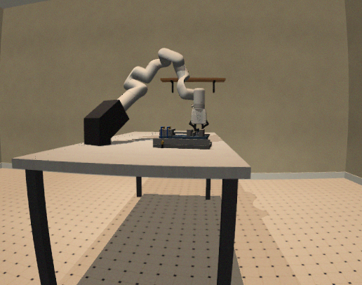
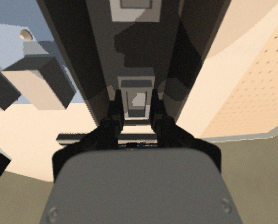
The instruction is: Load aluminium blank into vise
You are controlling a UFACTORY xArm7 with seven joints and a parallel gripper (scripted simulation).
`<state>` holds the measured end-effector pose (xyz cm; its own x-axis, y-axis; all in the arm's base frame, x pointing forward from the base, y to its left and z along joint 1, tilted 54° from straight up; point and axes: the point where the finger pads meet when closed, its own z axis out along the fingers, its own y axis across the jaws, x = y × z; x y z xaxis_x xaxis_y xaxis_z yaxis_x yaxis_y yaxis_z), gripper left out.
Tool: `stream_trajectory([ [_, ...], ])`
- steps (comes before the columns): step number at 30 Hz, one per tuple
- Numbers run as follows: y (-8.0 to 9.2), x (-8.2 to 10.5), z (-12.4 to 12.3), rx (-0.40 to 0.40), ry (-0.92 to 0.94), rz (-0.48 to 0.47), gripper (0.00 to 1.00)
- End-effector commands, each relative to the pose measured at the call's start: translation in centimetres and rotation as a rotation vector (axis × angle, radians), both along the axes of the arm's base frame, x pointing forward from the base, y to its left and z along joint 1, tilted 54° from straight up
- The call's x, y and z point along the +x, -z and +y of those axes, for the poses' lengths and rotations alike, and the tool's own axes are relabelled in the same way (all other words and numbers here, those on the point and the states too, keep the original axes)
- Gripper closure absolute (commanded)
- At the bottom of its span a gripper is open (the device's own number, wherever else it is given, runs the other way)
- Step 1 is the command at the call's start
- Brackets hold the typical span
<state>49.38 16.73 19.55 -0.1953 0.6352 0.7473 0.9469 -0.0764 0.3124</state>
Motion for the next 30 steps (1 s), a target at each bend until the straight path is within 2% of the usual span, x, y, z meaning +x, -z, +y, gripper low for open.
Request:
stream_trajectory([
  [1,0.0,0.14,-0.09,0.0,0.004,-0.001,1.0],
  [30,0.69,0.44,0.78,0.0,0.004,-0.001,1.0],
])
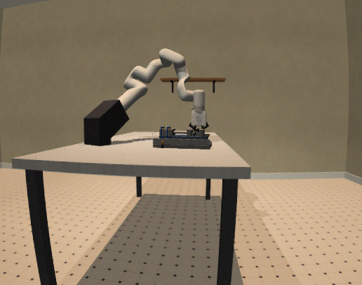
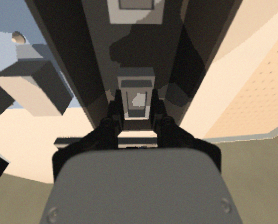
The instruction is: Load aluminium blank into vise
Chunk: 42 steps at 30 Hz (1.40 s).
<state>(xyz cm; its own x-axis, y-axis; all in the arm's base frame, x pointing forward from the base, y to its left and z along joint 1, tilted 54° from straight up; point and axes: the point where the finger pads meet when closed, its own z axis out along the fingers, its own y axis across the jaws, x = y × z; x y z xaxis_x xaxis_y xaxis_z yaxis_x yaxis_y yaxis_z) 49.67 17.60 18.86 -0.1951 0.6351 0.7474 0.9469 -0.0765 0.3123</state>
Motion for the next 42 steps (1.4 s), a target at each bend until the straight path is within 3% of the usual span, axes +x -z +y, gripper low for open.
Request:
stream_trajectory([
  [1,0.0,0.15,-0.09,0.0,0.004,-0.001,1.0],
  [20,0.04,0.16,-0.05,0.0,0.004,-0.001,1.0],
  [21,0.04,0.16,-0.05,0.0,0.004,-0.001,0.31],
  [42,0.04,0.16,-0.05,0.0,0.004,-0.001,0.31],
])
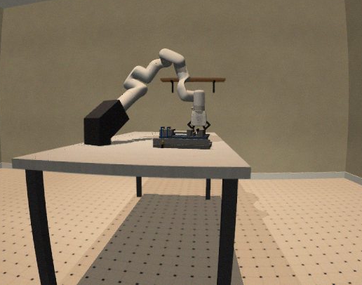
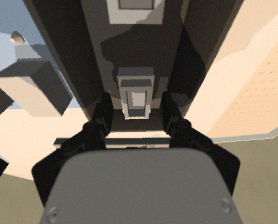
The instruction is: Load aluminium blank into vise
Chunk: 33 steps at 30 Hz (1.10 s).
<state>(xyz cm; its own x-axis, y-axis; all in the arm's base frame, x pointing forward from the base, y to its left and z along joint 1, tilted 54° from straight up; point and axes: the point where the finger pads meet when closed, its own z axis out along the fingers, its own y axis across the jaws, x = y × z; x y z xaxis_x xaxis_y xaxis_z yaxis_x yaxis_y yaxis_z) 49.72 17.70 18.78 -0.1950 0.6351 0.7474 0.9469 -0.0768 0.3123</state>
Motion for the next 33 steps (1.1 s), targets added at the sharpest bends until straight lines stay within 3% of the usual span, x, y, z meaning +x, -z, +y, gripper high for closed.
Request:
stream_trajectory([
  [1,0.0,0.1,-0.1,0.0,0.003,-0.001,0.31],
  [18,-0.3,0.0,-0.4,0.0,0.003,-0.001,0.31],
  [33,-3.1,-1.2,-4.1,0.0,0.003,-0.001,0.31],
])
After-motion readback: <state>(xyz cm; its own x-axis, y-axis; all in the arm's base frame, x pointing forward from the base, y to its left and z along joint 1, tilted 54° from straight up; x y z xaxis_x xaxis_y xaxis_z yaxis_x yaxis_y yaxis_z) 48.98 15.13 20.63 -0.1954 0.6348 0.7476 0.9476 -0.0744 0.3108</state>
